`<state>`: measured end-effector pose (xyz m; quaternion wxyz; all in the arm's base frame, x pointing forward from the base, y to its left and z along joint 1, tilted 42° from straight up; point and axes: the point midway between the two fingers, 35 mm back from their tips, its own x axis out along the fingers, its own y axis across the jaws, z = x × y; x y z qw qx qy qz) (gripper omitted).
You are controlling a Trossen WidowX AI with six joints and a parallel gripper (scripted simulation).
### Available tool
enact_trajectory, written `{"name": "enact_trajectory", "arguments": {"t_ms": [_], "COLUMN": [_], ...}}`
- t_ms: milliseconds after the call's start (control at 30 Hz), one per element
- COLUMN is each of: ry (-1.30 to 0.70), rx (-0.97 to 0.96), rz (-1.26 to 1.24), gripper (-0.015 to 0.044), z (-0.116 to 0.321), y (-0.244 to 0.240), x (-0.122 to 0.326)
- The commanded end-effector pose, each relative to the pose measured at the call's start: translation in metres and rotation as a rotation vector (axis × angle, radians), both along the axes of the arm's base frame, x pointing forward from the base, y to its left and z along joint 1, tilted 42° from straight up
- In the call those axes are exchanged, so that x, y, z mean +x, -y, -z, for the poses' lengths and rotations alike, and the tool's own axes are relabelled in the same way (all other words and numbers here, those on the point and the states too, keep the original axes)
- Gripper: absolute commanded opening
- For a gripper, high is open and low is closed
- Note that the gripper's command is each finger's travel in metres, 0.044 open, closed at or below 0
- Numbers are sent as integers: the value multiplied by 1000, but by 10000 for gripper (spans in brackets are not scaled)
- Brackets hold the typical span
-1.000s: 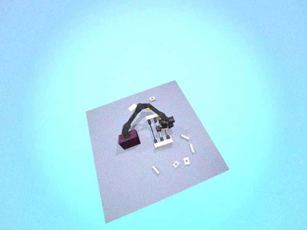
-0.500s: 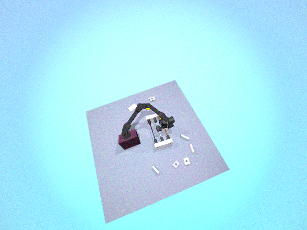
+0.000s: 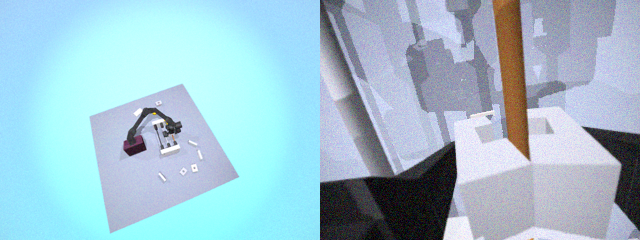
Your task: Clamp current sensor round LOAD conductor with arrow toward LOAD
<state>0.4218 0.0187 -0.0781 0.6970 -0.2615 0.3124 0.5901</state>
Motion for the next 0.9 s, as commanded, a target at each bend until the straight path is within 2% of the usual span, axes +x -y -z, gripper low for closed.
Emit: {"name": "enact_trajectory", "arguments": {"t_ms": [0, 33, 867], "ry": [3, 3, 3], "rx": [-1, -1, -1], "rz": [1, 1, 1], "gripper": [24, 0, 0], "z": [-1, -1, -1], "y": [1, 1, 1], "x": [0, 0, 0]}}
